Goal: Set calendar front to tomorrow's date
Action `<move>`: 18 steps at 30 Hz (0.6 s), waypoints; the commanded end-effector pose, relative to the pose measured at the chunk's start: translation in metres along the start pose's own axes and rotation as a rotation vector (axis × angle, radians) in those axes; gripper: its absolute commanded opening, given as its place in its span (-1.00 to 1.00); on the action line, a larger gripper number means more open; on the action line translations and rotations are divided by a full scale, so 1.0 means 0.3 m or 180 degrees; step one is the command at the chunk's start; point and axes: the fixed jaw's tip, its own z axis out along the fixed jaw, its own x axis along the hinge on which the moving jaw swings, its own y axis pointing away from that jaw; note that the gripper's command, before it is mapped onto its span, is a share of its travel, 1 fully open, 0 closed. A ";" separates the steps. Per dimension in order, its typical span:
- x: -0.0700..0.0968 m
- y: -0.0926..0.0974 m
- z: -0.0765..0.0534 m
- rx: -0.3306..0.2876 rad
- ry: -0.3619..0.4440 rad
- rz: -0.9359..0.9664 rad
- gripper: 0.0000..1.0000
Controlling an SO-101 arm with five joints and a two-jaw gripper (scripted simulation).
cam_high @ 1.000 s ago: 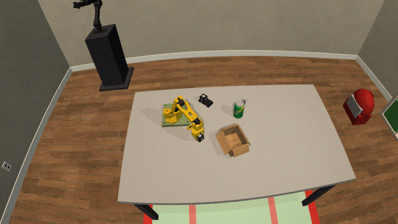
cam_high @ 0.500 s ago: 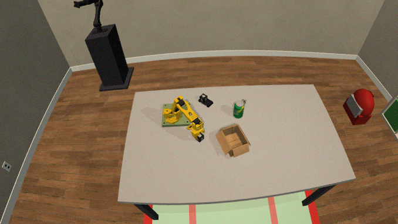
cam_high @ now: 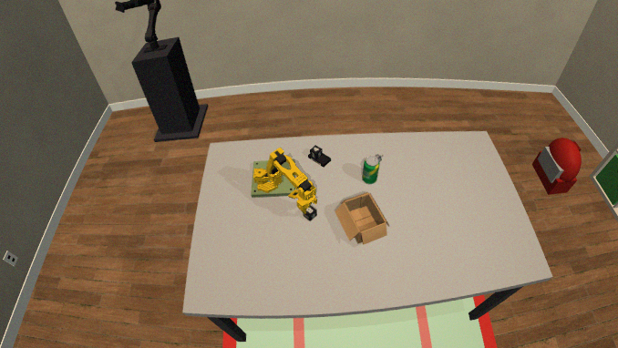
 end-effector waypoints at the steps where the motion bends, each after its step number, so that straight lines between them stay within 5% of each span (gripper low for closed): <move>1: 0.006 0.007 -0.057 0.0002 0.0054 0.0001 -0.29; 8: -0.002 0.006 -0.114 0.0002 0.0054 0.0001 -0.29; 18: -0.003 0.006 -0.121 0.0002 0.0054 0.0001 -0.29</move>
